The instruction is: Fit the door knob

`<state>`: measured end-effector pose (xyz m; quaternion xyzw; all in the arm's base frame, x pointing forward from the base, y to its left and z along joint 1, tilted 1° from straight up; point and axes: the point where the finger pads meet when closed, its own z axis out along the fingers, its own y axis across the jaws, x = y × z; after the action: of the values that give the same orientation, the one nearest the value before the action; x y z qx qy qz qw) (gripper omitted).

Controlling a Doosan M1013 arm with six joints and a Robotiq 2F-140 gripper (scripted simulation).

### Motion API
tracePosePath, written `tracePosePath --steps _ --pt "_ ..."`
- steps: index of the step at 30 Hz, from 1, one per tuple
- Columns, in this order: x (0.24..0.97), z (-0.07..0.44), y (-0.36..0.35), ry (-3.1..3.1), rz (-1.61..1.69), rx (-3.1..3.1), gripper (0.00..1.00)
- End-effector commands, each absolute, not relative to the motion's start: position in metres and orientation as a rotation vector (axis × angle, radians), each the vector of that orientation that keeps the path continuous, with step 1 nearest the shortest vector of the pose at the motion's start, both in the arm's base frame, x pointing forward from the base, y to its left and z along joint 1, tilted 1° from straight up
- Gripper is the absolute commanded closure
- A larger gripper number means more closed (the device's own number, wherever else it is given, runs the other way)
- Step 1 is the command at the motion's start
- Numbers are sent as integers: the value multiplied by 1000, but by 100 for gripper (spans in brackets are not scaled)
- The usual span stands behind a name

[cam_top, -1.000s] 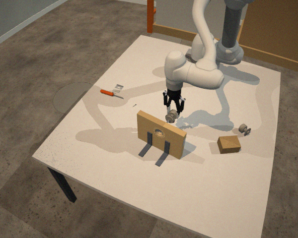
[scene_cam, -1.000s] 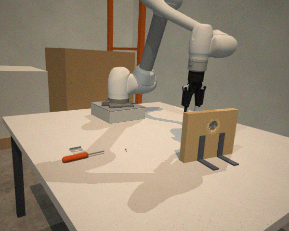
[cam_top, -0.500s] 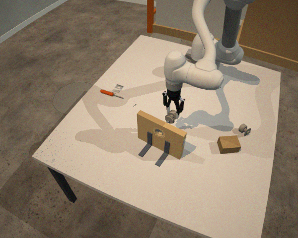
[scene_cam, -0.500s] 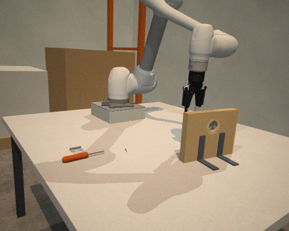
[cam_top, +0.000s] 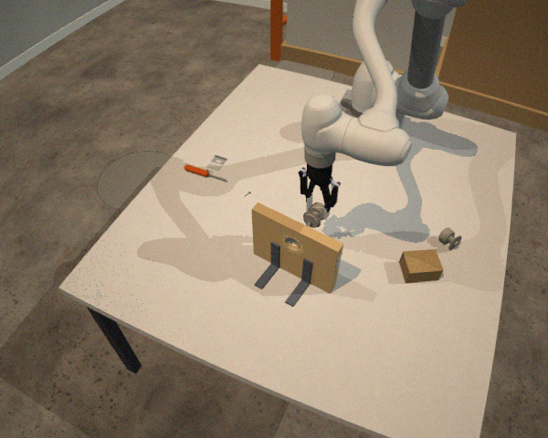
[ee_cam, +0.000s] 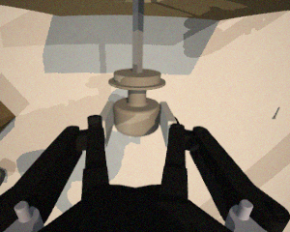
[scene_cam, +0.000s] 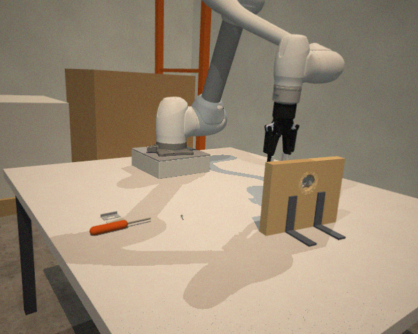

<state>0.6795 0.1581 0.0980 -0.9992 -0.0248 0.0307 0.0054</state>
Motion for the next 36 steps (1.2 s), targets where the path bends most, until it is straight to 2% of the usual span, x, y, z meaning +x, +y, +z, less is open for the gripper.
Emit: tracePosePath --steps 1,36 --pt "680 98 158 -78 96 -3128 58" --pt "686 98 158 -78 96 -3128 58"
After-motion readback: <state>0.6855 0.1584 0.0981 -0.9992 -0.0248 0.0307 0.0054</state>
